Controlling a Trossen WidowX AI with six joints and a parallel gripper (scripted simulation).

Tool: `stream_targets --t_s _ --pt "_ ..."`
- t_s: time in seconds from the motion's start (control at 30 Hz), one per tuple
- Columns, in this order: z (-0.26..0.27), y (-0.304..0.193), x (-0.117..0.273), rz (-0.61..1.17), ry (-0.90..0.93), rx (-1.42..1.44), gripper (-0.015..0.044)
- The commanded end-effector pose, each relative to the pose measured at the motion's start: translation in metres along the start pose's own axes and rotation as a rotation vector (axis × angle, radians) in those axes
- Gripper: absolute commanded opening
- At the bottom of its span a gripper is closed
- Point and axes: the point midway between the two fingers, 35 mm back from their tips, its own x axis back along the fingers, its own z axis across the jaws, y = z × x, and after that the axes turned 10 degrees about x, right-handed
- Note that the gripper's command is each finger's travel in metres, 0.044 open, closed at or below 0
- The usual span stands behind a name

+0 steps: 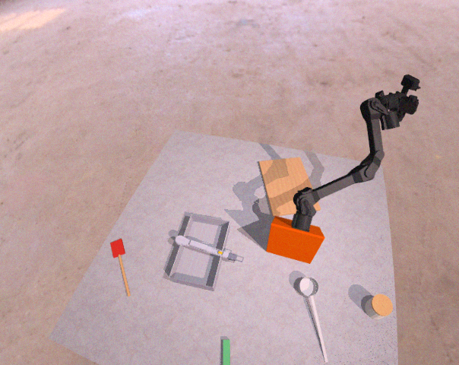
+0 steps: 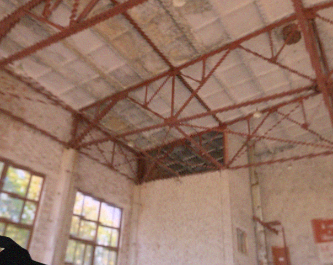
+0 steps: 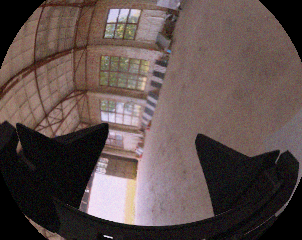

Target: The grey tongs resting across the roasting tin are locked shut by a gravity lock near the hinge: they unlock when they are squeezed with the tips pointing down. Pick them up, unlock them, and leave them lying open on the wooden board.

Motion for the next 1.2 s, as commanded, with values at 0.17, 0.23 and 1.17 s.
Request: stream_targets --t_s 0.17,0.23,1.17 --pt "0.016 -0.013 0.009 0.027 0.047 0.008 0.0260" --pt "0.027 -0.022 0.016 0.052 0.083 0.015 0.0260" --pt "0.157 -0.159 0.163 0.419 0.549 0.037 0.0260"
